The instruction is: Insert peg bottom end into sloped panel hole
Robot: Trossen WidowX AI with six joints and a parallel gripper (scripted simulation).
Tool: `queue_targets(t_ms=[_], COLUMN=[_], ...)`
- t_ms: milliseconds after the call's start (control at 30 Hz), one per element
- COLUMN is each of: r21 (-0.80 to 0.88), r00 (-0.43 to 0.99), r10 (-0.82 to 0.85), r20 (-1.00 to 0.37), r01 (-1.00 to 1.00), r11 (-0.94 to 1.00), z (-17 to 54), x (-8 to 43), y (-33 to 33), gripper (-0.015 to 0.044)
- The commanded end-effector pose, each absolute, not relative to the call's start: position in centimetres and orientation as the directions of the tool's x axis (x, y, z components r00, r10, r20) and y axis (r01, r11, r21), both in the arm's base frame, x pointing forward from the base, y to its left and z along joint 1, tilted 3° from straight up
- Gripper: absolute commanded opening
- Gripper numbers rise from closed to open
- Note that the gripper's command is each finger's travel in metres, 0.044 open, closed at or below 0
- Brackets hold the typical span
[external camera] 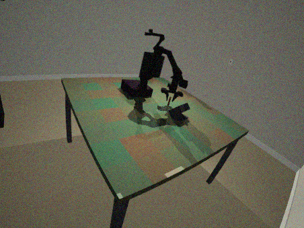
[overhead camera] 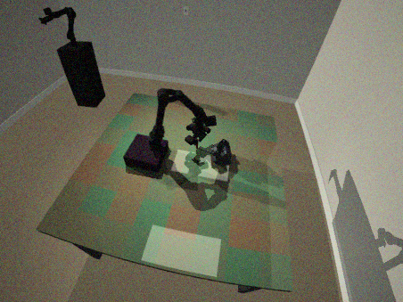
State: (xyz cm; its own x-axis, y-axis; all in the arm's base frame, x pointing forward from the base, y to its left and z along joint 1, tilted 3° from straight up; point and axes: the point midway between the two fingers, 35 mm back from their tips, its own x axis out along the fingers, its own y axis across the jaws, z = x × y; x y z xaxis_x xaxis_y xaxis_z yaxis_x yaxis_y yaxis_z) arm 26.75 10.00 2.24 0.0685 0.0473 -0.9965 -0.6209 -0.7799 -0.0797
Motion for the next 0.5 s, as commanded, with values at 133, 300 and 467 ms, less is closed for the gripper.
queue_targets(t_ms=[133,300,467], r21=[-0.081,-0.081,-0.081], r00=[0.070,0.070,0.070], r10=[0.048,0.048,0.048], r20=[-0.996,-0.996,-0.996], r01=[-0.621,-0.621,-0.621], r11=[-0.780,-0.780,-0.780], z=[2.31,2.31,3.06], x=[26.79,26.79,26.85], y=[10.01,10.01,10.01], gripper=[0.0040,0.0006,0.0000])
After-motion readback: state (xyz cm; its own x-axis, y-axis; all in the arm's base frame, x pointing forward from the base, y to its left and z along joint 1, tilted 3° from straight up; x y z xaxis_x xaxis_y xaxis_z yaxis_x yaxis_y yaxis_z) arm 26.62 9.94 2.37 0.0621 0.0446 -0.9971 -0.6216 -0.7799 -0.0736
